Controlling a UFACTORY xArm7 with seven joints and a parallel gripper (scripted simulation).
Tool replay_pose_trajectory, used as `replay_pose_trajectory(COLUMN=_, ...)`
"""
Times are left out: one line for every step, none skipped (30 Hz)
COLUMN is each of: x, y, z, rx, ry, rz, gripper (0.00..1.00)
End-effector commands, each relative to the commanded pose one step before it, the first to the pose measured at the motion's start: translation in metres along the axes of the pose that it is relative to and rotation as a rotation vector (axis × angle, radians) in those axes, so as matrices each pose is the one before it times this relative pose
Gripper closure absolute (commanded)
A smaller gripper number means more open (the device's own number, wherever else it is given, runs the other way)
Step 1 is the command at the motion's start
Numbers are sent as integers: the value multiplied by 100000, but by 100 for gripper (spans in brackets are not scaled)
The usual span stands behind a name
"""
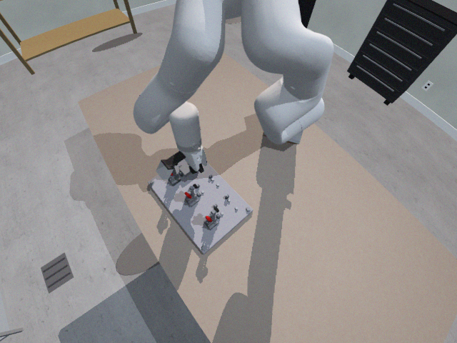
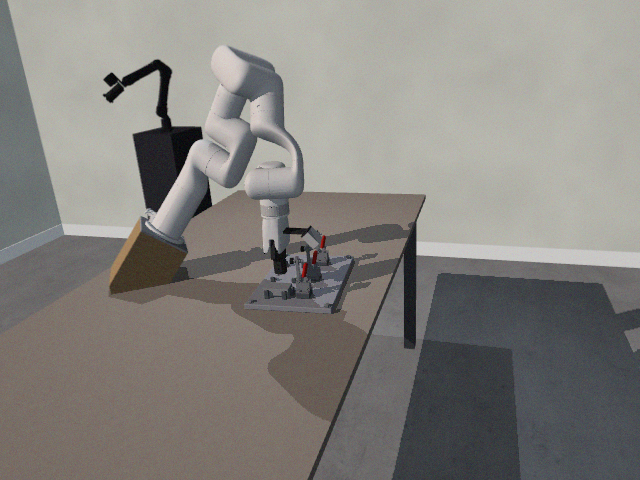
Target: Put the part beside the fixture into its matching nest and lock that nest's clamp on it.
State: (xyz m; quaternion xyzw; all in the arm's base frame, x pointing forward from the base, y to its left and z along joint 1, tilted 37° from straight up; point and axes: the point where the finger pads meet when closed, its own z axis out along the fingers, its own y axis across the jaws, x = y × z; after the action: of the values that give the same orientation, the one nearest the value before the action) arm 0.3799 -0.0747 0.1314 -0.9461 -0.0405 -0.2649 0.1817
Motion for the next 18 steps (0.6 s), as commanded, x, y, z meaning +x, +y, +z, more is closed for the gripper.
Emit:
replay_pose_trajectory(x=39, y=159, z=-57, rx=-157, ry=108, rz=60, gripper=100)
replay_pose_trajectory(x=0, y=0, z=0, rx=0, ry=0, rz=0, gripper=100)
replay_pose_trajectory(x=0, y=0, z=0, rx=0, ry=0, rz=0, gripper=100)
replay_pose_trajectory(x=0, y=6, z=0, rx=0, ry=0, rz=0, gripper=100)
replay_pose_trajectory(x=0, y=2, z=0, rx=0, ry=0, rz=0, gripper=100)
replay_pose_trajectory(x=0, y=0, z=0, rx=0, ry=0, rz=0, gripper=100)
replay_pose_trajectory(x=0, y=0, z=2, rx=0, ry=0, rz=0, gripper=100)
replay_pose_trajectory(x=0, y=0, z=15, rx=0, ry=0, rz=0, gripper=100)
replay_pose_trajectory(x=0, y=0, z=38, rx=0, ry=0, rz=0, gripper=100)
replay_pose_trajectory(x=0, y=0, z=67, rx=0, ry=1, rz=0, gripper=100)
replay_pose_trajectory(x=0, y=0, z=100, rx=0, ry=0, rz=0, gripper=100)
replay_pose_trajectory(x=0, y=0, z=135, rx=0, ry=-1, rz=0, gripper=100)
replay_pose_trajectory(x=0, y=0, z=168, rx=0, ry=0, rz=0, gripper=100)
replay_pose_trajectory(x=0, y=0, z=200, rx=0, ry=0, rz=0, gripper=100)
replay_pose_trajectory(x=0, y=0, z=227, rx=0, ry=0, rz=0, gripper=100)
replay_pose_trajectory(x=0, y=0, z=248, rx=0, ry=0, rz=0, gripper=100)
replay_pose_trajectory(x=0, y=0, z=263, rx=0, ry=0, rz=0, gripper=100)
replay_pose_trajectory(x=0, y=-1, z=272, rx=0, ry=-1, rz=0, gripper=100)
